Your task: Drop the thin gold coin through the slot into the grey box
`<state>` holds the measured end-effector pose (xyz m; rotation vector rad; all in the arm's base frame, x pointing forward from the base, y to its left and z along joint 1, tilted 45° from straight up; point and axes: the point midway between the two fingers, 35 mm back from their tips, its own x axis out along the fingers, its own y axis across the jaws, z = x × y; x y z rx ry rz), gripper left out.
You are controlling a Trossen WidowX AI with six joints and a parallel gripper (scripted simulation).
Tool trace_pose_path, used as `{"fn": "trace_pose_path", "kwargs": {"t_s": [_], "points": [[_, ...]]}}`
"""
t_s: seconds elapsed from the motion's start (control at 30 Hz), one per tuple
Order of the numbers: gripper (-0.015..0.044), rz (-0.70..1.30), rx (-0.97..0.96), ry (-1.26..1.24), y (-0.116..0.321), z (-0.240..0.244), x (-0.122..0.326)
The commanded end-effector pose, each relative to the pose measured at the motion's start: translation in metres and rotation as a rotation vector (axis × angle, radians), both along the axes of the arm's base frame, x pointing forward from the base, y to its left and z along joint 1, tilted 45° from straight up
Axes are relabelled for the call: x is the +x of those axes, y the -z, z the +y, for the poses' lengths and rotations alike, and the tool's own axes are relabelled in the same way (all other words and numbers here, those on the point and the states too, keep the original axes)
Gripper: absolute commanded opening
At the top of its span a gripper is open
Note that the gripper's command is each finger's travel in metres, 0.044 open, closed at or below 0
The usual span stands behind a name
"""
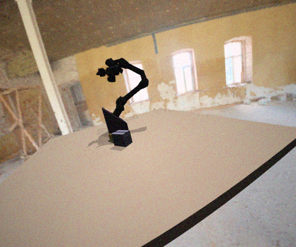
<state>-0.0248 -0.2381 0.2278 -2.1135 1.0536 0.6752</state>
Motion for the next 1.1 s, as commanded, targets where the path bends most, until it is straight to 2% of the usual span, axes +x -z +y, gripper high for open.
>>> {"fn": "trace_pose_path", "kwargs": {"t_s": [0.0,0.1,0.27,0.53,0.8,1.07], "points": [[0.0374,0.003,-0.003,-0.01,0.001,0.0,0.001],[0.0295,0.053,-0.045,-0.163,0.01,-0.006,0.012],[0.0164,0.176,-0.216,-0.673,0.043,-0.018,0.054],[0.0161,0.284,-0.6,-1.471,0.104,-0.016,0.118],[0.0161,0.27,-0.941,-1.971,0.142,0.002,0.151],[0.0161,0.14,-1.329,-2.37,0.174,0.022,0.184]]}}
